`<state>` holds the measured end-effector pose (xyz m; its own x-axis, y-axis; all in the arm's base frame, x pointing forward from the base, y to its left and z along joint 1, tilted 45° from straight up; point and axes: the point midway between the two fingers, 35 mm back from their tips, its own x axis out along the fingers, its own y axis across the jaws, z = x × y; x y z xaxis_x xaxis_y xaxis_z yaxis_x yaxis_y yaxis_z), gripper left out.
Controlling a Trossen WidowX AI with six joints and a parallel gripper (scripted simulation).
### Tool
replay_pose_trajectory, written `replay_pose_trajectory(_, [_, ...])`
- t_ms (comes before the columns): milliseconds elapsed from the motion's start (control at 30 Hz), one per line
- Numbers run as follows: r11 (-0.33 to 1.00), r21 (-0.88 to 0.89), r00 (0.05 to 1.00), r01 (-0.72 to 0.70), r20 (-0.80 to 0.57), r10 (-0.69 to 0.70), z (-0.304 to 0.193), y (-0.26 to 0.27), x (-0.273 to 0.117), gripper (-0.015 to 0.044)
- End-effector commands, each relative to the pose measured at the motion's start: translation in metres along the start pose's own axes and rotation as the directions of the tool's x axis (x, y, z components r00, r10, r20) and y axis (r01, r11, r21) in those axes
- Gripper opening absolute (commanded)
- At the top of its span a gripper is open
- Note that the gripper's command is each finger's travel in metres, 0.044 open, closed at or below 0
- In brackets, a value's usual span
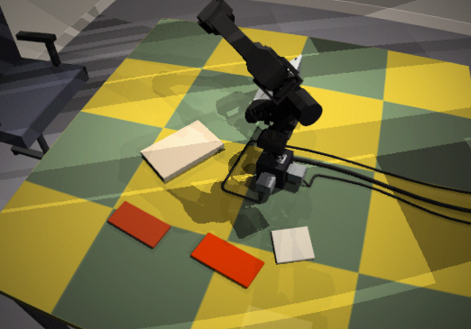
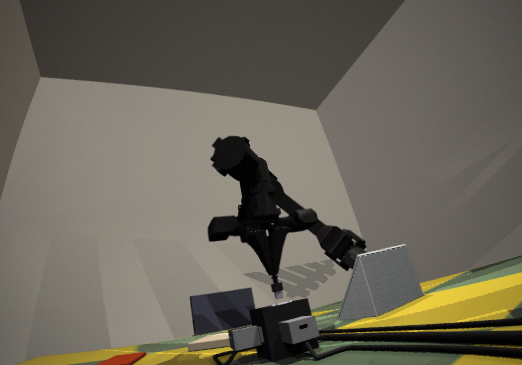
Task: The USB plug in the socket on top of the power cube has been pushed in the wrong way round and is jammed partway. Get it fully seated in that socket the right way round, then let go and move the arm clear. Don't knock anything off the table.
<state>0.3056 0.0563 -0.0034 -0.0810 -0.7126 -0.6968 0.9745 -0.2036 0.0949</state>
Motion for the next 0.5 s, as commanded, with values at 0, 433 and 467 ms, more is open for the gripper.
replay_pose_trajectory(0, [1.0,0.004,1.0,-0.001,0.007,0.001,0.0007,-0.0005,0.0018,0.0])
replay_pose_trajectory(433, [1.0,0.004,1.0,-0.001,0.007,0.001,0.0007,-0.0005,0.0033,0.0])
replay_pose_trajectory(467, [1.0,0.004,1.0,-0.001,0.007,0.001,0.0007,-0.0005,0.0035,0.0])
